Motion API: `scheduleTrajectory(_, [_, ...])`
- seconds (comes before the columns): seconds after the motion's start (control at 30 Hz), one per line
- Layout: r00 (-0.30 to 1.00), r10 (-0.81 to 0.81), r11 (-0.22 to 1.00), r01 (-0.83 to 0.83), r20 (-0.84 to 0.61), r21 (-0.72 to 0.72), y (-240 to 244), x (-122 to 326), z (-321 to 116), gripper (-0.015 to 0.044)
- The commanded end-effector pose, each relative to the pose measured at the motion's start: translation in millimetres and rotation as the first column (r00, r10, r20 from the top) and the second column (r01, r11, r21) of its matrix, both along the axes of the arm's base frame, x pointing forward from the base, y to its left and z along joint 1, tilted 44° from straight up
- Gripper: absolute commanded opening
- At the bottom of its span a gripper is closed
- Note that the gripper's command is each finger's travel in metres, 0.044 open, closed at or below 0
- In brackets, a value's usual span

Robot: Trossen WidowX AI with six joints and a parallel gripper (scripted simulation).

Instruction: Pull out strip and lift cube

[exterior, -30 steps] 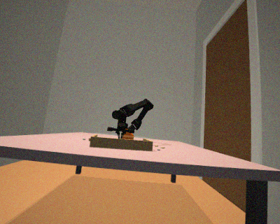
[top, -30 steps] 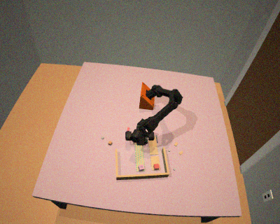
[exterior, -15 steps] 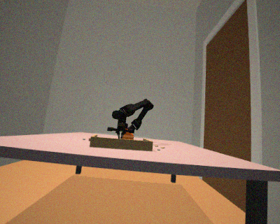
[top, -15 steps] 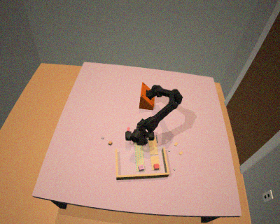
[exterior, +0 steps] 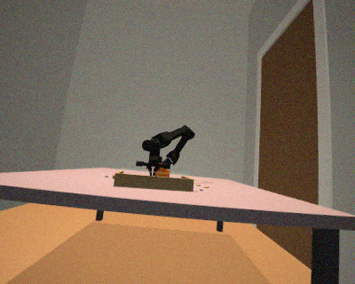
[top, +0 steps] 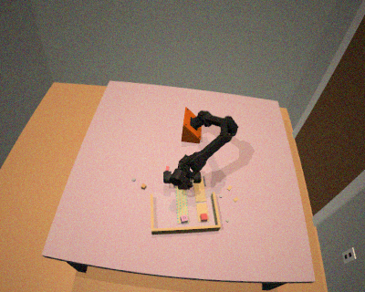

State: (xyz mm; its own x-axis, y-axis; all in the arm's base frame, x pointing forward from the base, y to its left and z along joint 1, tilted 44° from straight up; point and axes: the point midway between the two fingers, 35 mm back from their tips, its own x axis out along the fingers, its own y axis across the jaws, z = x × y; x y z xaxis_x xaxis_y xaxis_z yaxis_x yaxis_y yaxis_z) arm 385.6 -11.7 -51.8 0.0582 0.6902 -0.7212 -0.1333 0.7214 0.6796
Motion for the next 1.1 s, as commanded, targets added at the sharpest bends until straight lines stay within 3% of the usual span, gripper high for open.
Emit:
scheduleTrajectory(0.0, [1.000,0.001,1.000,-0.001,-0.005,0.005,2.8,0.0,-2.8,0.0000])
scheduleTrajectory(1.07, [1.000,0.001,1.000,-0.001,-0.005,0.005,2.7,-13.3,-7.3,0.0000])
